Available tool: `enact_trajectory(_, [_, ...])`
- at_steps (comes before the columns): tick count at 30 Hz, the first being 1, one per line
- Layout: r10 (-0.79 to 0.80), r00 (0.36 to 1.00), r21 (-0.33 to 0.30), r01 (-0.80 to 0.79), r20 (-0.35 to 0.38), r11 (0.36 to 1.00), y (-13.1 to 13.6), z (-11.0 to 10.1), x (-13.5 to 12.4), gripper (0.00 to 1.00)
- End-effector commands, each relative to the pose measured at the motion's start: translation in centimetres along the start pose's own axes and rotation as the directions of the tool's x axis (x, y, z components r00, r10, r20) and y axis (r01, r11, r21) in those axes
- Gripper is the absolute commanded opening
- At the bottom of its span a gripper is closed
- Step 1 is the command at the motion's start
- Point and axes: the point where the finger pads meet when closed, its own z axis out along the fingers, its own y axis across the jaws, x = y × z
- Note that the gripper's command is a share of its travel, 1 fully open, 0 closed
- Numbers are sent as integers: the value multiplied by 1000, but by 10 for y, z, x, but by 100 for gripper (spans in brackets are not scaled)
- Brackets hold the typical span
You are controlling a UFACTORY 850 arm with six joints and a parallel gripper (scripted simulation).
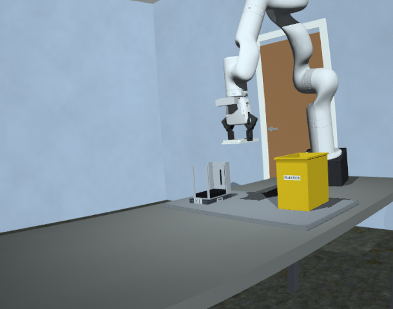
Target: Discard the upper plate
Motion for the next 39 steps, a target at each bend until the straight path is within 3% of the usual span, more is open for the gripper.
enact_trajectory(1, [1,1000,-3,-1,-1,1000,-16,0,0,0])
enact_trajectory(39, [1,1000,-2,-1,-1,1000,-125,5,-11,0])
